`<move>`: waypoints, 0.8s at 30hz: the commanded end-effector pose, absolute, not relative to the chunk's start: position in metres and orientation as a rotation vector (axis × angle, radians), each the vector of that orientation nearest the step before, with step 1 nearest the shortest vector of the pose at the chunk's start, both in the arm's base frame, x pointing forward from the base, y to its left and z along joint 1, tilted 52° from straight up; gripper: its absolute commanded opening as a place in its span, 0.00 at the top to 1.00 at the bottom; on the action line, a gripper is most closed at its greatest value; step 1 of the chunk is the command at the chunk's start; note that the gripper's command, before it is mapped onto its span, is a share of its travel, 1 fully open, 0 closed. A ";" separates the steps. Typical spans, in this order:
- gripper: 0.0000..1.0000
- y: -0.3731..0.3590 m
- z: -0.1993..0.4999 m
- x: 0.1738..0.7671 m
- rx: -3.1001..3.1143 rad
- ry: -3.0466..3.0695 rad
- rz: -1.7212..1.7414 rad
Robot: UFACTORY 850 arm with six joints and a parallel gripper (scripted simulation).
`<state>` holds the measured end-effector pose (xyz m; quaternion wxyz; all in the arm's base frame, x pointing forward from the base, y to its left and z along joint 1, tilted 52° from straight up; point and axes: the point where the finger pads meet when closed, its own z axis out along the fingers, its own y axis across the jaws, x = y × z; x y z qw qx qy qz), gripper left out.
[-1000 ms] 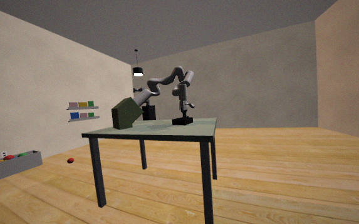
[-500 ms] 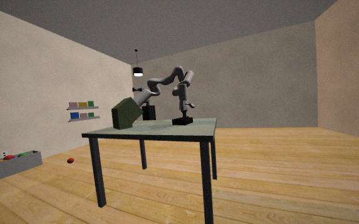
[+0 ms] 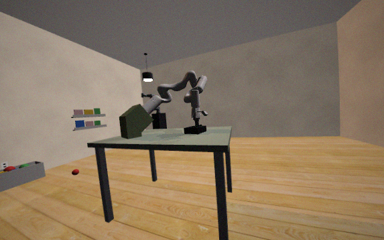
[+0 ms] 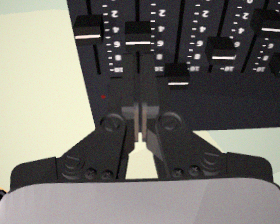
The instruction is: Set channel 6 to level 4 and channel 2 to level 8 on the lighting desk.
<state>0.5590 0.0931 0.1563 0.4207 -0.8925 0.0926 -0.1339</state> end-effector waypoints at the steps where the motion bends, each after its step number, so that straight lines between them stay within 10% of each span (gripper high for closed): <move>1: 1.00 0.093 0.157 0.558 -2.236 0.232 -0.337; 24: 1.00 0.067 0.178 0.547 -2.236 0.232 -0.337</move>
